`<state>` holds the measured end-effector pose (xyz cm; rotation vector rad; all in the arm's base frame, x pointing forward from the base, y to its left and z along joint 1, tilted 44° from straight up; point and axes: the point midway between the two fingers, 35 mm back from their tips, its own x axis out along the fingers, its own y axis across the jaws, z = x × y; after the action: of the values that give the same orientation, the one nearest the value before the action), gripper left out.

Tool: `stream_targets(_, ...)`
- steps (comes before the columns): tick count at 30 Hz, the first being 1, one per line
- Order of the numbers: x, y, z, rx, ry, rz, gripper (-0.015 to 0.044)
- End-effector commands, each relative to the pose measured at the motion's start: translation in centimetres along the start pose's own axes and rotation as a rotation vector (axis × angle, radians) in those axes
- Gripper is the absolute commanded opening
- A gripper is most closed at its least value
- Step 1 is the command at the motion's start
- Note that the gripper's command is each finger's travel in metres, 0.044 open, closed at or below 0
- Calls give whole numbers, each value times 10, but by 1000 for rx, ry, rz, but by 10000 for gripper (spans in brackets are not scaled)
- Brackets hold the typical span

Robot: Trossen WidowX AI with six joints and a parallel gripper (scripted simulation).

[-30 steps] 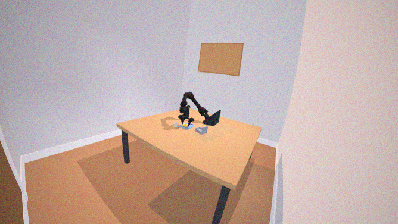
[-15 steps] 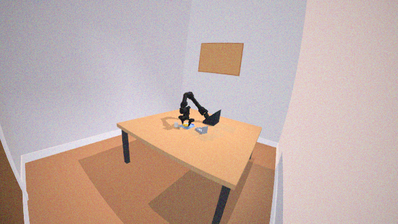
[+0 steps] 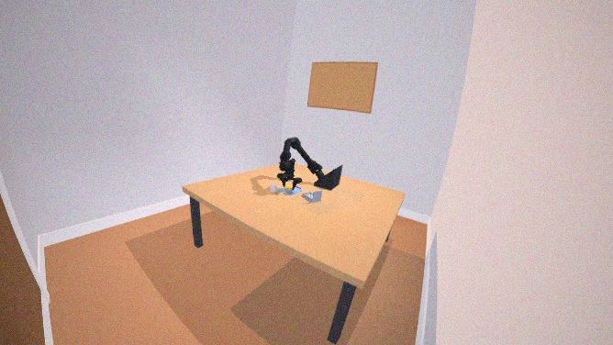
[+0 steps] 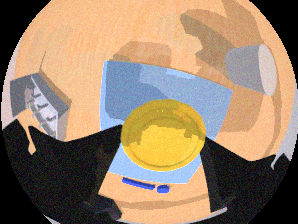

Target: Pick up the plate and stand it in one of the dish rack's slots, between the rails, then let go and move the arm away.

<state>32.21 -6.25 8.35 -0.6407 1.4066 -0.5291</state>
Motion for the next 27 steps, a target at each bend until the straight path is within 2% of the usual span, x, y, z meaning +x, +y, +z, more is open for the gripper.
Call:
stream_targets(1,-21,1,8,0,-27,4,112)
stream_targets(5,-42,2,11,-9,-40,10,7)
stream_targets(6,-48,3,12,-10,-43,13,0)
stream_targets(27,-144,7,13,-59,-92,22,0)
